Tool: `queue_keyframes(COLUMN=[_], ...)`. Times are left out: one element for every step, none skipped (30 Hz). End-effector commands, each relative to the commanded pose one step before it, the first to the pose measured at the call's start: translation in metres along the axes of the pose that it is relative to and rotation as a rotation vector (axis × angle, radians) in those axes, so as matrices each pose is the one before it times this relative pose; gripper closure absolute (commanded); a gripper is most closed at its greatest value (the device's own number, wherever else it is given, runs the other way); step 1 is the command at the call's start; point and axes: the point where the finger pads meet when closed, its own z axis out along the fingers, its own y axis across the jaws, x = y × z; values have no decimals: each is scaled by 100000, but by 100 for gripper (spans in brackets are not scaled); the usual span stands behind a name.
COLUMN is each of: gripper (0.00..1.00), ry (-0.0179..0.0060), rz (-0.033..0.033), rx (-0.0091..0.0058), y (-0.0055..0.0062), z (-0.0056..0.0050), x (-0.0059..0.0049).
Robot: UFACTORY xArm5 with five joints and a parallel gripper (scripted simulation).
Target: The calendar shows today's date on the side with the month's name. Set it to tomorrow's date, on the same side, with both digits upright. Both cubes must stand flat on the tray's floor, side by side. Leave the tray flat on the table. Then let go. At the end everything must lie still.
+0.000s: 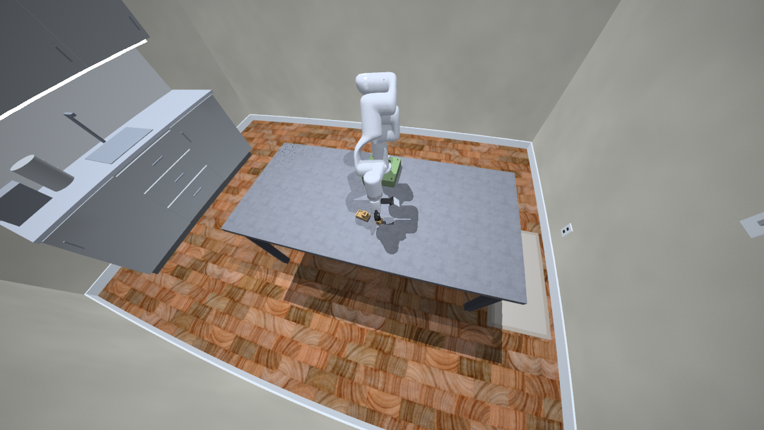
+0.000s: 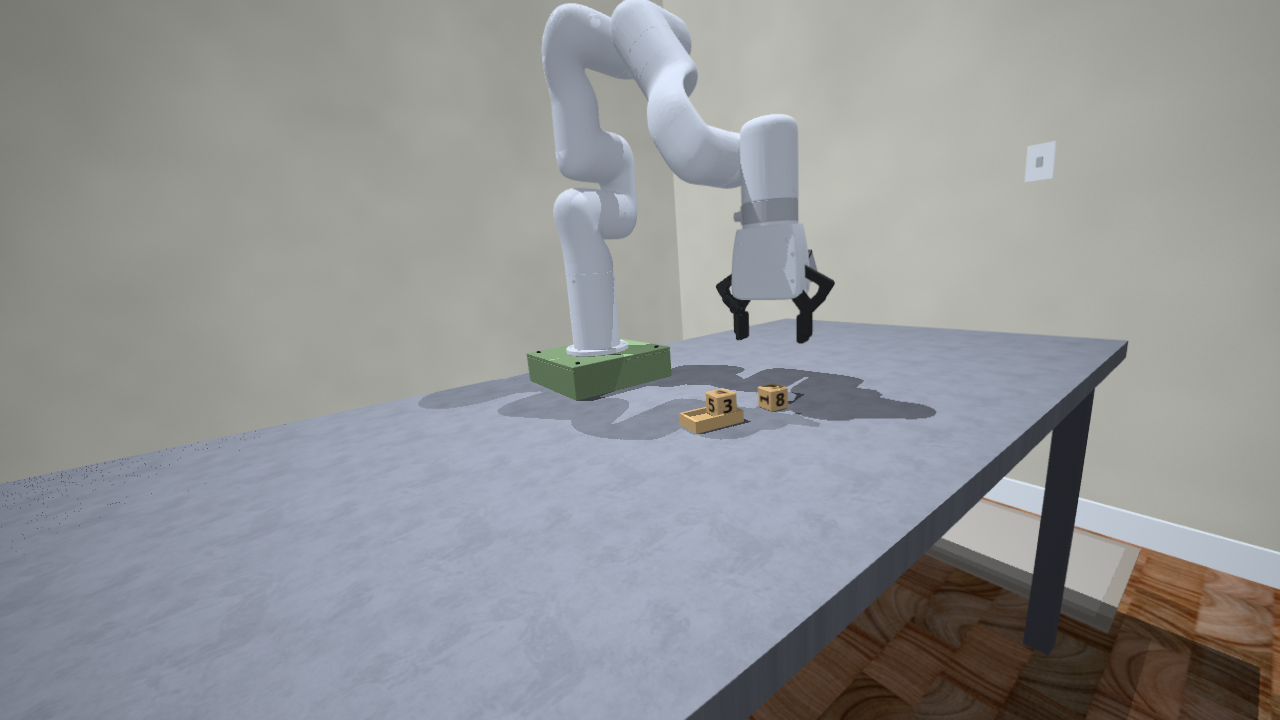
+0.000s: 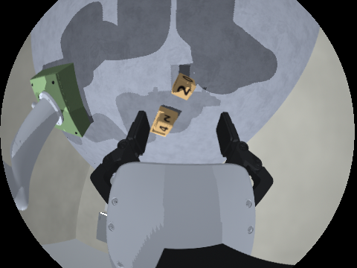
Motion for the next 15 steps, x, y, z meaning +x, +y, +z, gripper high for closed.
queue_keyframes(gripper=[0, 0, 0, 0, 0, 0, 0, 0, 0, 0, 0, 0, 0, 0, 0], ry=[0, 0, 0, 0, 0, 0, 0, 0, 0, 0, 0, 0, 0, 0, 0], rz=[11983, 6580, 3354, 2405, 204, 5288, 3143, 1429, 3834, 3094, 2375, 1701, 1100, 601, 235], rx=[-373, 1, 0, 0, 0, 1, 0, 0, 0, 0, 0, 0, 0, 0, 0], y=[101, -15, -7, -5, 0, -12, -7, -3, -8, -7, -5, -4, -2, -1, 0], z=[-33, 43, 22, 16, 1, 34, 20, 9, 25, 20, 15, 11, 7, 4, 2], x=[-5, -3, -2, -1, 0, -3, -2, -1, -3, -3, -2, -2, -1, -1, 0])
